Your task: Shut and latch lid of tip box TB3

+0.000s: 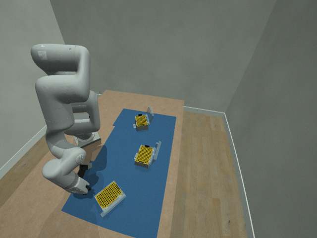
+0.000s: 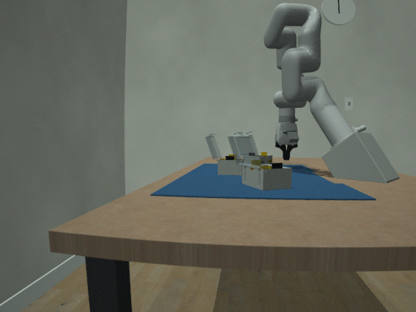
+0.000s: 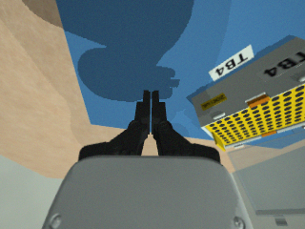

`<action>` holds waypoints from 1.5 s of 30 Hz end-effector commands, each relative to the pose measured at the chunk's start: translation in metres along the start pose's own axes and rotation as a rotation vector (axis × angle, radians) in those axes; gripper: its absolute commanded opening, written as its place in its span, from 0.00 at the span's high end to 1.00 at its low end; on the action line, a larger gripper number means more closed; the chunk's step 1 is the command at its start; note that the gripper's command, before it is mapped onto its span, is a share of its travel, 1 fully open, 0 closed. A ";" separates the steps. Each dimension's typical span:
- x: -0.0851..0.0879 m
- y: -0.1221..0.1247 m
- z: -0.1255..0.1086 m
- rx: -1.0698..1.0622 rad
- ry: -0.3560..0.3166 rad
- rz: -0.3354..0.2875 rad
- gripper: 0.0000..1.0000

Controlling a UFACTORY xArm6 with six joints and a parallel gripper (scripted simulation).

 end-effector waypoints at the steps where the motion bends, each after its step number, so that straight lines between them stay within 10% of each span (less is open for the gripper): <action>1: 0.000 0.000 -0.001 0.000 -0.002 0.000 1.00; 14: 0.015 0.000 -0.001 0.000 -0.002 0.000 1.00; 45: 0.139 0.000 -0.001 0.001 -0.002 0.001 1.00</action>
Point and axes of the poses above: the point where the finger pads meet when closed, its own x axis back along the fingers, its own y axis across the jaws, z = x × y, the point moved 9 cm from there along x, back along the fingers, and after that the axes turned 15 degrees about x, right-handed, at the moved point
